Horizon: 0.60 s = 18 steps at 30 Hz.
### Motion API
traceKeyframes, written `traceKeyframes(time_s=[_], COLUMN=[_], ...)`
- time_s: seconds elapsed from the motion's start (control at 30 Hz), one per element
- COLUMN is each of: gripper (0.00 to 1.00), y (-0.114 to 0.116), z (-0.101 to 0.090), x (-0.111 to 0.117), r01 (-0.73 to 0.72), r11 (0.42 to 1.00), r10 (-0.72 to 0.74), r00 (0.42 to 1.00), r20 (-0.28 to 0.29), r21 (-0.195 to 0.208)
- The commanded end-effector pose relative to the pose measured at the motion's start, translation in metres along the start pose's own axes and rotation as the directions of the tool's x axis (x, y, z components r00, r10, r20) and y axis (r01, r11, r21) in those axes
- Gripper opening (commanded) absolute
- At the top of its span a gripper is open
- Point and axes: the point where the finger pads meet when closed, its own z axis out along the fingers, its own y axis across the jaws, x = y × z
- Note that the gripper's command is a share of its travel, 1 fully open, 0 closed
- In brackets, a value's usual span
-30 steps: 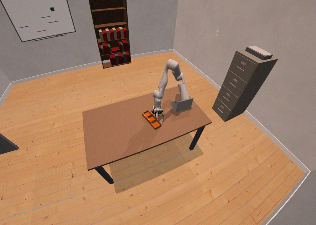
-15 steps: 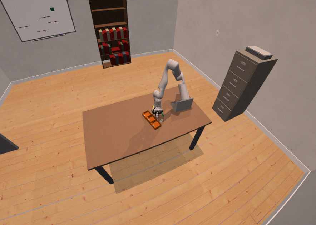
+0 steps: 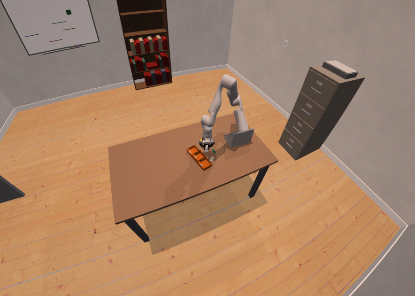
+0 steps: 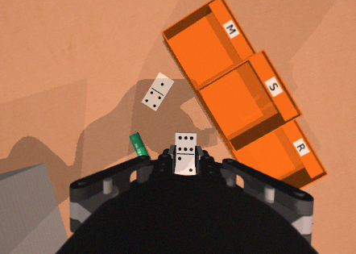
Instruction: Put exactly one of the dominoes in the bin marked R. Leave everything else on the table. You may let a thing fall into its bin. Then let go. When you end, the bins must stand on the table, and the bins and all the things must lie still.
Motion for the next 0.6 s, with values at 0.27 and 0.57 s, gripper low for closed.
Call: traceKeyframes(time_s=[0.27, 0.57], gripper=[0.21, 0.21], y=[0.001, 0.001], z=[-0.027, -0.027], x=[0.004, 0.004], r01=[0.003, 0.003], r11=[1.0, 1.0], r10=[-0.003, -0.003], r00=[1.0, 1.0], r20=[-0.013, -0.013], r21=[-0.009, -0.009])
